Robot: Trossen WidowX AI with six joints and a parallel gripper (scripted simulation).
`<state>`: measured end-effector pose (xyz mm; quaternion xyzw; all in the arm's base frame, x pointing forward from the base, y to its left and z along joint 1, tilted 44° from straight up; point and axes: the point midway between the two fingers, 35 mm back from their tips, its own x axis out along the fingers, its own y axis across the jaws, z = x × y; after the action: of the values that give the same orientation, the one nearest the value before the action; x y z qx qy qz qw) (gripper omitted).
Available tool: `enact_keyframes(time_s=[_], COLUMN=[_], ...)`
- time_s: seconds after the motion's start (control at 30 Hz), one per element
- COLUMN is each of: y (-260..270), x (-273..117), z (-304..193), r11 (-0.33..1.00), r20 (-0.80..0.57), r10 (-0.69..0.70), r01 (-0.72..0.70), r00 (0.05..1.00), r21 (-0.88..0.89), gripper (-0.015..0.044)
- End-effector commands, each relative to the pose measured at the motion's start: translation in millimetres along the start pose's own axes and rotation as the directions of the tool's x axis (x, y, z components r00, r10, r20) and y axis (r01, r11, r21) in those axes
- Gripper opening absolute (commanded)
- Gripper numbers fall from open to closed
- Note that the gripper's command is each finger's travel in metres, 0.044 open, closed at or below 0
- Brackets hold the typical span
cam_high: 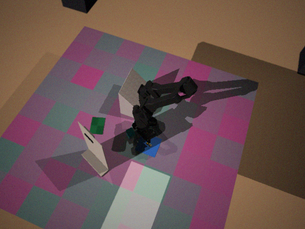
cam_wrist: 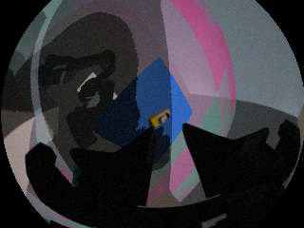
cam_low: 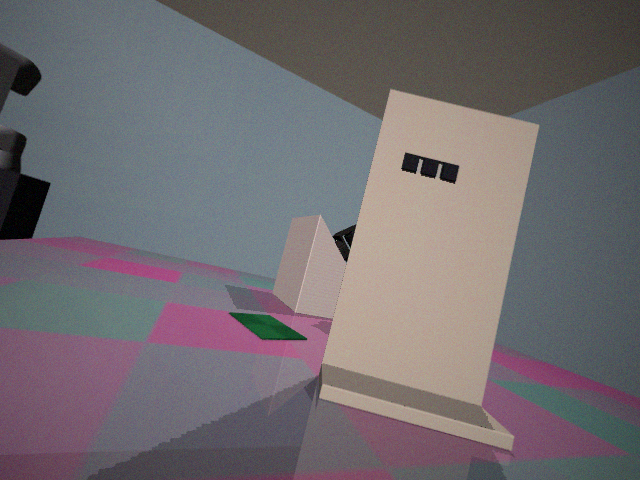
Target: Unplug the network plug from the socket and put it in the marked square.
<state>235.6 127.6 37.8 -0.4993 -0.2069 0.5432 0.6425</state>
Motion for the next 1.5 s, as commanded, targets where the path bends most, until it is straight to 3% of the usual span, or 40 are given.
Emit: enact_keyframes(time_s=[0.0, 1.47], y=[-3, -3], x=[-3, -24], z=[0, -9], r11=[1.000, 1.000], r20=[0.002, -0.007], r10=[-0.006, 0.016], r01=[0.006, -0.016], r00=[1.000, 1.000], r21=[-0.014, -0.013], gripper=[0.0156, 0.0156])
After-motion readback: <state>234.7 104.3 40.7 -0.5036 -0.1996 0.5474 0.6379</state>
